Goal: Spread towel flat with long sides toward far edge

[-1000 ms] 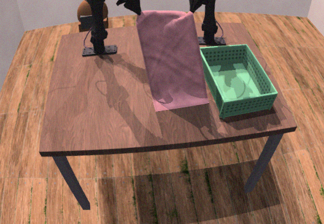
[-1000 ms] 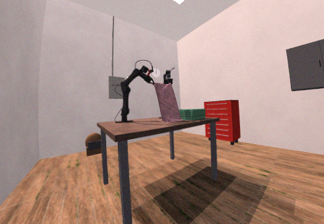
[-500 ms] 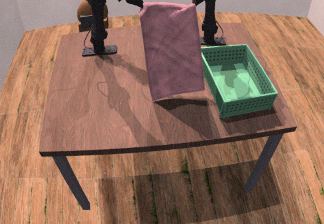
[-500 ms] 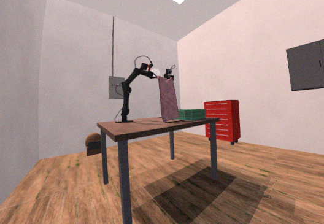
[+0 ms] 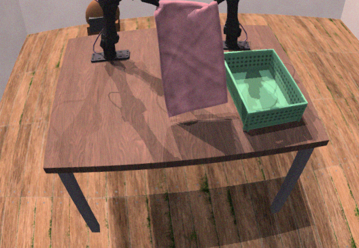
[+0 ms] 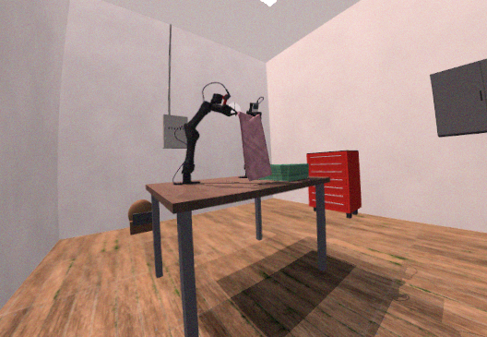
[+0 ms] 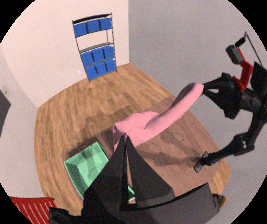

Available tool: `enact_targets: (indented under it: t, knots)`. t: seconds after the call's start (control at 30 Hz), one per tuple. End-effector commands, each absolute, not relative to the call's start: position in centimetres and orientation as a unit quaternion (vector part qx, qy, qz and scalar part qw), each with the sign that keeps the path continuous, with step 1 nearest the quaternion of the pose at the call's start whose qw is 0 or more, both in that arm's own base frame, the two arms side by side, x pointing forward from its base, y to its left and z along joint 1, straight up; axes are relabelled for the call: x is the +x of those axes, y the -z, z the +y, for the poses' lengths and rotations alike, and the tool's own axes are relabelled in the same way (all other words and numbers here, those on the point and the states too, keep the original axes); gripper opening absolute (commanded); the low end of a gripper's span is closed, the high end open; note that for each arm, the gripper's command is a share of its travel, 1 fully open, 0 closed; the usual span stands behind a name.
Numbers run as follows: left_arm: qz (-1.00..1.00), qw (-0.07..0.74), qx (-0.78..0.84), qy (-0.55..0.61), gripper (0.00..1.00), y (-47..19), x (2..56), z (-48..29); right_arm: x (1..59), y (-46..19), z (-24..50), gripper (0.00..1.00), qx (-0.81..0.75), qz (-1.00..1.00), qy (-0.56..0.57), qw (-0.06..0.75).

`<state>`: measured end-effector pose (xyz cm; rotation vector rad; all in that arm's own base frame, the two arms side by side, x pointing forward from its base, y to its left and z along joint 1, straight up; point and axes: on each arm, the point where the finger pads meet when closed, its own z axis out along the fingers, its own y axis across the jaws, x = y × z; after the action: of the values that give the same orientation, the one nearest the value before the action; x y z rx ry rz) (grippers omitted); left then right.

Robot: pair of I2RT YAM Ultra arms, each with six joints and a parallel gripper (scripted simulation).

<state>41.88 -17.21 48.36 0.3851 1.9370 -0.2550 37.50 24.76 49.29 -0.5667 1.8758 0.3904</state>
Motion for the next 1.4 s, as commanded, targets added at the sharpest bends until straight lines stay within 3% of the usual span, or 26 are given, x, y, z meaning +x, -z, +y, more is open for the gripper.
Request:
enact_targets:
  t: [0.0,0.7,1.13,1.27,1.3,1.37]
  knots:
    - [0.794,0.58,0.149,0.111,0.0,-51.6,41.0,-16.3,37.4,-50.7,23.6,0.0,-0.224,0.785,-0.159,0.555]
    - [0.791,0.585,0.146,0.109,0.0,-51.0,43.0,-16.7,39.3,-50.8,23.7,0.0,-0.214,0.779,-0.156,0.567]
    - [0.738,0.655,0.12,0.108,0.0,-50.9,52.5,-18.0,48.5,-50.9,21.7,0.0,-0.157,0.751,-0.133,0.628]
    - [0.738,0.655,0.12,0.108,0.0,-50.9,52.5,-18.0,48.5,-50.9,21.7,0.0,-0.157,0.751,-0.133,0.628]
    - [0.724,0.67,0.12,0.111,0.0,-49.1,55.0,-18.6,50.5,-50.9,21.2,0.0,-0.147,0.743,-0.128,0.64]
    - [0.688,0.708,0.11,0.115,0.0,-51.1,53.7,-18.1,50.5,-50.9,21.2,0.0,-0.147,0.743,-0.128,0.64]
